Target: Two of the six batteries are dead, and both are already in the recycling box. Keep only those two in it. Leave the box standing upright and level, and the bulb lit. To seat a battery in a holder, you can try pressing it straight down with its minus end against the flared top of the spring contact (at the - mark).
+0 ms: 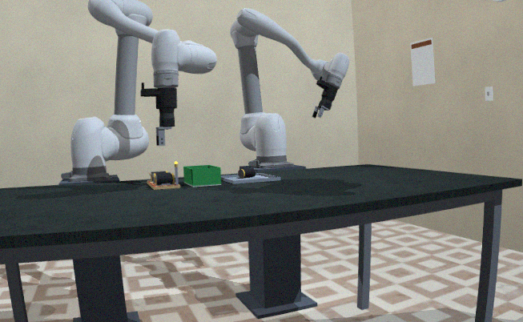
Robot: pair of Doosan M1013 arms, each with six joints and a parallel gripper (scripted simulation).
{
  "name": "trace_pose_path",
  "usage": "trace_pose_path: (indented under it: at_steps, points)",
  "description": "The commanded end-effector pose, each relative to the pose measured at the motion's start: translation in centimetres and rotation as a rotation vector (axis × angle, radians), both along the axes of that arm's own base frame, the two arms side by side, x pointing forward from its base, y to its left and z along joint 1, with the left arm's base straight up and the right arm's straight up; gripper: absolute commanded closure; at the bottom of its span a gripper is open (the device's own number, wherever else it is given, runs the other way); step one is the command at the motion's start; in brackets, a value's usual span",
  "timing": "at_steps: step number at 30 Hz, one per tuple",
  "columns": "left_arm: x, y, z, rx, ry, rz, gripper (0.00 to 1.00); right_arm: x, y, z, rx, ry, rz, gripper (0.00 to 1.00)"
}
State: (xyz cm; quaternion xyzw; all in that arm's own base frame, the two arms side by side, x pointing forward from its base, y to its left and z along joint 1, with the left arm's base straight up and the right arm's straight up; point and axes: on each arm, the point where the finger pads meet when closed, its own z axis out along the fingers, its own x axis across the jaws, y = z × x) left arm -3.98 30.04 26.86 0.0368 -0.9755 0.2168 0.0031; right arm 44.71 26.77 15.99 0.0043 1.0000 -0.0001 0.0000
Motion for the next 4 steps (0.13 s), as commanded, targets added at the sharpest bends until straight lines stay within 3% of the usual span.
trace_pose_path:
  at_steps: [1,4]
  points:
    - [-0.01,0.02,0.04,0.001,0.0,0.0,0.0,0.03,0.03,0.07,0.001,-0.001,0.0,0.1]
    - [-0.01,0.02,0.04,0.001,0.0,0.0,0.0,0.03,0.03,0.07,0.001,-0.001,0.0,0.1]
